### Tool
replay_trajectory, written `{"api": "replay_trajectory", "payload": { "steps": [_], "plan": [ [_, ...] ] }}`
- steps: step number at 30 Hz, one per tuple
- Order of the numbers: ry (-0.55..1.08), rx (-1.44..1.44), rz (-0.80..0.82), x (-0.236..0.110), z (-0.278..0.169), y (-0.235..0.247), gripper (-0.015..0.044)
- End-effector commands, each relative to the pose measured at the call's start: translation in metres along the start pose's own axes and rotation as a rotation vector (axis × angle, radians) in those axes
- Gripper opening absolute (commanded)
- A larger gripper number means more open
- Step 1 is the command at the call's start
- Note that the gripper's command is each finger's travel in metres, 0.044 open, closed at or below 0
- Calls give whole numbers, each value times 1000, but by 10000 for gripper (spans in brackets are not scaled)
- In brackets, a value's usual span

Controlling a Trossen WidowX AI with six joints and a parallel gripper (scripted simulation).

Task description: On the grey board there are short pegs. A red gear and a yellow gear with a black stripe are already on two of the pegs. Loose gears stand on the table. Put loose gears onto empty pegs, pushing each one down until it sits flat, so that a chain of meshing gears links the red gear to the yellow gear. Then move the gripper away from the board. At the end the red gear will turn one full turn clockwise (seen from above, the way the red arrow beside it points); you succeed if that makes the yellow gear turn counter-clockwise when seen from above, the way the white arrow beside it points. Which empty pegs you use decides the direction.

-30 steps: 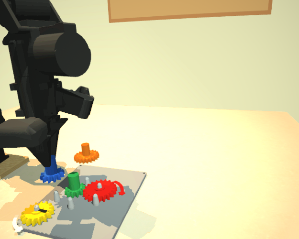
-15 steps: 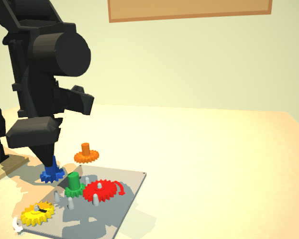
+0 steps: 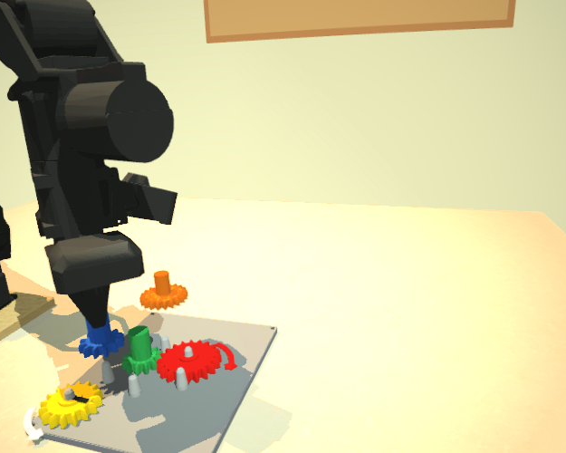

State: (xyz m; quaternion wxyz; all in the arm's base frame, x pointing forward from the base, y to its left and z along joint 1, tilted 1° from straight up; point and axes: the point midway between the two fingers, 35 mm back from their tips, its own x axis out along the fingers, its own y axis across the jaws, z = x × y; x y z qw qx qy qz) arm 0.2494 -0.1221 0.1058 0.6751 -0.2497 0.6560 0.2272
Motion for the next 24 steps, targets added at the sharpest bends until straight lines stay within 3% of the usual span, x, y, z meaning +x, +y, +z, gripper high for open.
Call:
{"api": "replay_trajectory", "payload": {
  "steps": [1,24],
  "plan": [
    [-1,-39,5,7,0,1,0],
    [0,401,5,31,-1,1,0]
  ]
}}
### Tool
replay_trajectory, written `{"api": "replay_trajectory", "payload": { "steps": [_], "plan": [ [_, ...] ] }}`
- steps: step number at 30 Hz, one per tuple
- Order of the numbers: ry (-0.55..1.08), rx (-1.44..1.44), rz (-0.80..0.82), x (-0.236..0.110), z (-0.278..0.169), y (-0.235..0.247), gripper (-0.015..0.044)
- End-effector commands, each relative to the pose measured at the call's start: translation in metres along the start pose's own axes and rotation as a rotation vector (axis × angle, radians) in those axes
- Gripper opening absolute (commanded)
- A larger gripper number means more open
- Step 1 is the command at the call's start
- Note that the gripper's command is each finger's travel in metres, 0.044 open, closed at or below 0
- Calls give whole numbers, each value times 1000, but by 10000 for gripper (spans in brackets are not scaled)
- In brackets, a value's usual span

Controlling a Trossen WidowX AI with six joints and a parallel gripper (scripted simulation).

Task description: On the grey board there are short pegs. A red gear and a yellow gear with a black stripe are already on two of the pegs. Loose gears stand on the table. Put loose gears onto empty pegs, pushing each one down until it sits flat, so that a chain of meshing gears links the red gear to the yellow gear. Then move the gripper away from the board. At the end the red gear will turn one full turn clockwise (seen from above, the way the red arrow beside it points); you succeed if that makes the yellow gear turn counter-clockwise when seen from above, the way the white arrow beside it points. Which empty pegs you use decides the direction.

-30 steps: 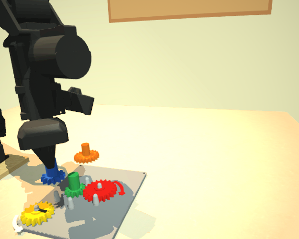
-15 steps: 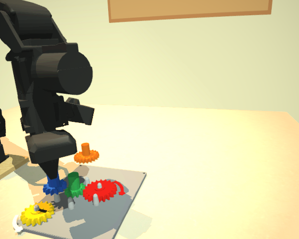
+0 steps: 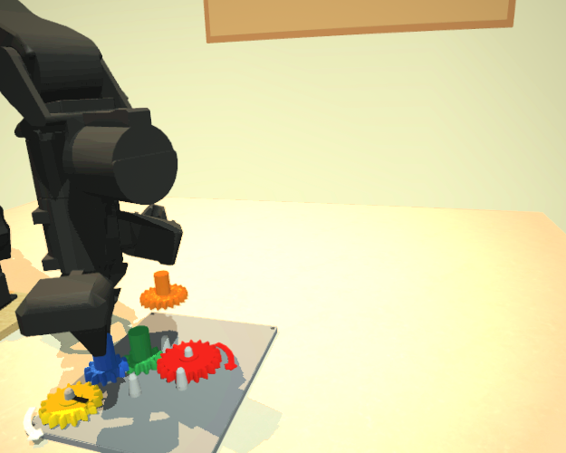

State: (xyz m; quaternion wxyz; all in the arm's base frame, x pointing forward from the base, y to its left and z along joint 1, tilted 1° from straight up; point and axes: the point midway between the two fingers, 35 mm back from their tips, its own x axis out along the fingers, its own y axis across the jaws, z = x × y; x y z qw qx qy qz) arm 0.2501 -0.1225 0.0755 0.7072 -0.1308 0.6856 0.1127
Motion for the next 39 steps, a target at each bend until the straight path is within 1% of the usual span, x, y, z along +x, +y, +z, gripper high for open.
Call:
{"api": "replay_trajectory", "payload": {
  "steps": [1,8,24,29,37,39],
  "plan": [
    [0,60,4,1,0,0,0],
    [0,-28,4,2,0,0,0],
    [-1,-431,4,6,0,0,0],
    [-1,-392,4,6,0,0,0],
    [-1,-206,4,8,0,1,0],
    [-1,-197,4,6,0,1,53]
  ]
}}
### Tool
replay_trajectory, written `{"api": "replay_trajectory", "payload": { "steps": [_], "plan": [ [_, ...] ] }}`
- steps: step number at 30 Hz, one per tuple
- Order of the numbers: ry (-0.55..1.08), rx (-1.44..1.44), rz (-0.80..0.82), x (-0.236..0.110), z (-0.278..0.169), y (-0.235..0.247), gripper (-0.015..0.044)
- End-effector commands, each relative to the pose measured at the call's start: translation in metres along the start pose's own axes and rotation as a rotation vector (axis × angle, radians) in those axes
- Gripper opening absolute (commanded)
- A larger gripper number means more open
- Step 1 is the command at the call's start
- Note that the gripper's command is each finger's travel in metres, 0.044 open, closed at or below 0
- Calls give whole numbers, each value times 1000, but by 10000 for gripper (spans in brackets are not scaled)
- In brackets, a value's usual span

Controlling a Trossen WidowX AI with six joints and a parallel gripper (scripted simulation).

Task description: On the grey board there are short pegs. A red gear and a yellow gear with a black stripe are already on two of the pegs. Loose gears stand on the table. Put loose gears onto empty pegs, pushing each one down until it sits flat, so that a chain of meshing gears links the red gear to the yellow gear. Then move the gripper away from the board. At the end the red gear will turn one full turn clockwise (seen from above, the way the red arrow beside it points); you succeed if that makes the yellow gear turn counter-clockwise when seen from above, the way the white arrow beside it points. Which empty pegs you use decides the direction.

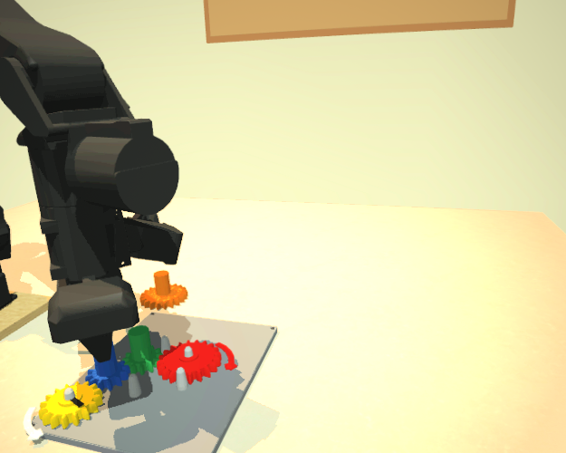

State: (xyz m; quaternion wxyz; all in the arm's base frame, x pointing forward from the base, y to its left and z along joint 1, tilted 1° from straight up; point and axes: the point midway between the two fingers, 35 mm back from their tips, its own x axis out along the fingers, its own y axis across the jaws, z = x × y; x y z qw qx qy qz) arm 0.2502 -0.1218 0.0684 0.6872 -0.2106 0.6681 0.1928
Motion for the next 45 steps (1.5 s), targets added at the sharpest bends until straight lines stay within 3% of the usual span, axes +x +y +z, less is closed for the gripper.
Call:
{"api": "replay_trajectory", "payload": {
  "steps": [1,4,17,19,23,29,45],
  "plan": [
    [0,43,0,-2,0,0,79],
    [-1,55,0,-4,0,0,140],
    [-1,55,0,-48,0,0,140],
    [1,51,1,-47,0,0,193],
    [1,51,1,-87,-2,4,298],
    [1,51,1,-89,-2,4,440],
    [1,51,1,-89,-2,4,440]
  ]
}}
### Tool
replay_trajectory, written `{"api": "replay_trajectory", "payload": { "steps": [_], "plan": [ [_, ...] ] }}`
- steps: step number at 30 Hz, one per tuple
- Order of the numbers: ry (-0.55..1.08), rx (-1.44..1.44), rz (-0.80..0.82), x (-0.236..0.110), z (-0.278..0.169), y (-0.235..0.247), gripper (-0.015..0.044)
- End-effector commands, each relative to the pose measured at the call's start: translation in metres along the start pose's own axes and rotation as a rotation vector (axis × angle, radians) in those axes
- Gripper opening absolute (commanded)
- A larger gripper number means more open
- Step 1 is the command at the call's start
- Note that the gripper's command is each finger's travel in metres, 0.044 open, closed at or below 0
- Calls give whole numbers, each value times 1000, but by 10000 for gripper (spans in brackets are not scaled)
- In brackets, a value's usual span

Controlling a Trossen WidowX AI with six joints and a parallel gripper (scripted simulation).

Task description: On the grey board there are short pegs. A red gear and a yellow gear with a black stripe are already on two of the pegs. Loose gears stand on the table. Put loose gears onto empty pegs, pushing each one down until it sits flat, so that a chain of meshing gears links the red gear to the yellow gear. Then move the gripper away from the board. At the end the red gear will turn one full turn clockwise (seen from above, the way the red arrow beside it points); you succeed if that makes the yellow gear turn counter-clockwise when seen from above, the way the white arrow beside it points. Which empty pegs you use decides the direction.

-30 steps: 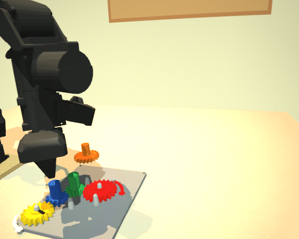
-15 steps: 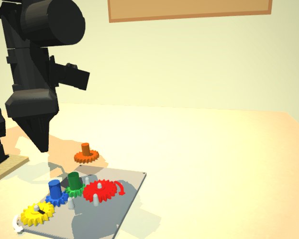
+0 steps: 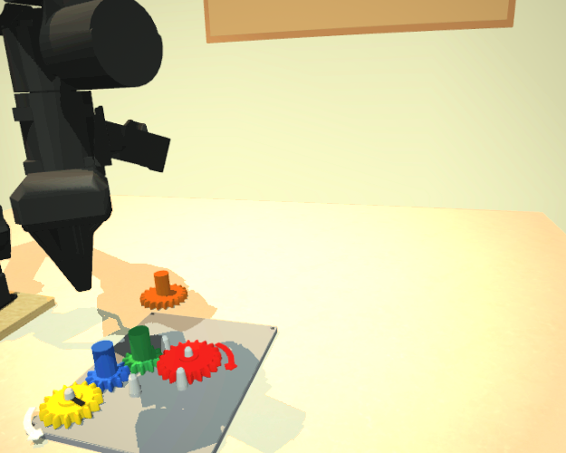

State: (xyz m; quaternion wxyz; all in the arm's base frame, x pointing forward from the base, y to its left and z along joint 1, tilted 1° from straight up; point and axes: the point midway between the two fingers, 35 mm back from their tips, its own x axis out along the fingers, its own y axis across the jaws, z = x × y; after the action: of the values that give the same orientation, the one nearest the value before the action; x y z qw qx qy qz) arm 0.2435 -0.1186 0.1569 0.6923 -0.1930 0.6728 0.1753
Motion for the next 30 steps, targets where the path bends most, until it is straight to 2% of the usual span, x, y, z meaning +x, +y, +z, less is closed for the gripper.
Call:
{"api": "replay_trajectory", "payload": {
  "steps": [1,26,30],
  "plan": [
    [1,0,1,0,0,0,440],
    [1,0,1,0,0,0,440],
    [-3,0,3,-5,28,16,440]
  ]
}}
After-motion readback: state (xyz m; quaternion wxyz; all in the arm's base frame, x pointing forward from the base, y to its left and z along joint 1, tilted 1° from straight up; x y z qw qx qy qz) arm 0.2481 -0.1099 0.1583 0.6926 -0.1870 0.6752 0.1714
